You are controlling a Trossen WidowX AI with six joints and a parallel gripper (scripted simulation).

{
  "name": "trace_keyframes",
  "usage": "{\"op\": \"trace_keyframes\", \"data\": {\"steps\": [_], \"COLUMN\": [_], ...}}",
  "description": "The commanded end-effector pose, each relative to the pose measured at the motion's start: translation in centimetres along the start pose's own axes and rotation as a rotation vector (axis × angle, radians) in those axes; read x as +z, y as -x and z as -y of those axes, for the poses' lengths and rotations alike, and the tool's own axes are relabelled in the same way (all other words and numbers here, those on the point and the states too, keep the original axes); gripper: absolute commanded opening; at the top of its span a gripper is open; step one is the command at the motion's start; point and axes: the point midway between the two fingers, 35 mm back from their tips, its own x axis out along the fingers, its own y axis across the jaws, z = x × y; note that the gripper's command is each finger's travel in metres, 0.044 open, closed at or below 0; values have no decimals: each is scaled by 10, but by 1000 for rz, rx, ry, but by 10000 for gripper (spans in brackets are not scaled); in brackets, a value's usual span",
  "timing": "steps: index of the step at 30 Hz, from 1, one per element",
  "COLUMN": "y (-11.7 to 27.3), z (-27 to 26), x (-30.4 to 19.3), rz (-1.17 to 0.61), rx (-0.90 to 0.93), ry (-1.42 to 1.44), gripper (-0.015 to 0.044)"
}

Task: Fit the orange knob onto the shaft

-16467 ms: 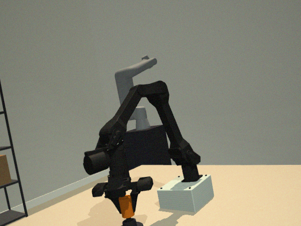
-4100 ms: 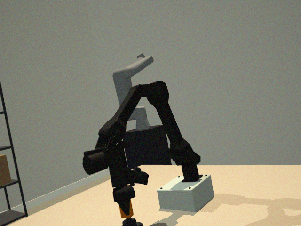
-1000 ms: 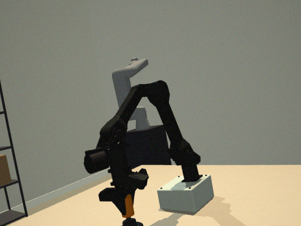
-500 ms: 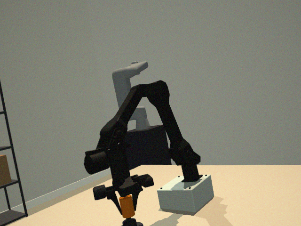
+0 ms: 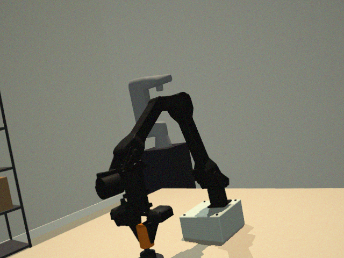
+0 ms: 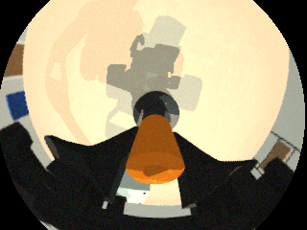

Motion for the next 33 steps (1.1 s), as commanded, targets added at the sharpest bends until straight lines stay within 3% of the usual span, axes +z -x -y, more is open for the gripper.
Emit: {"op": "trace_keyframes", "data": {"steps": [1,33], "y": [5,2], "z": [2,1], "x": [6,1], "rz": [15,14], "rx": [-1,-1], "ry": [-163,-163], "gripper": [0,0]}}
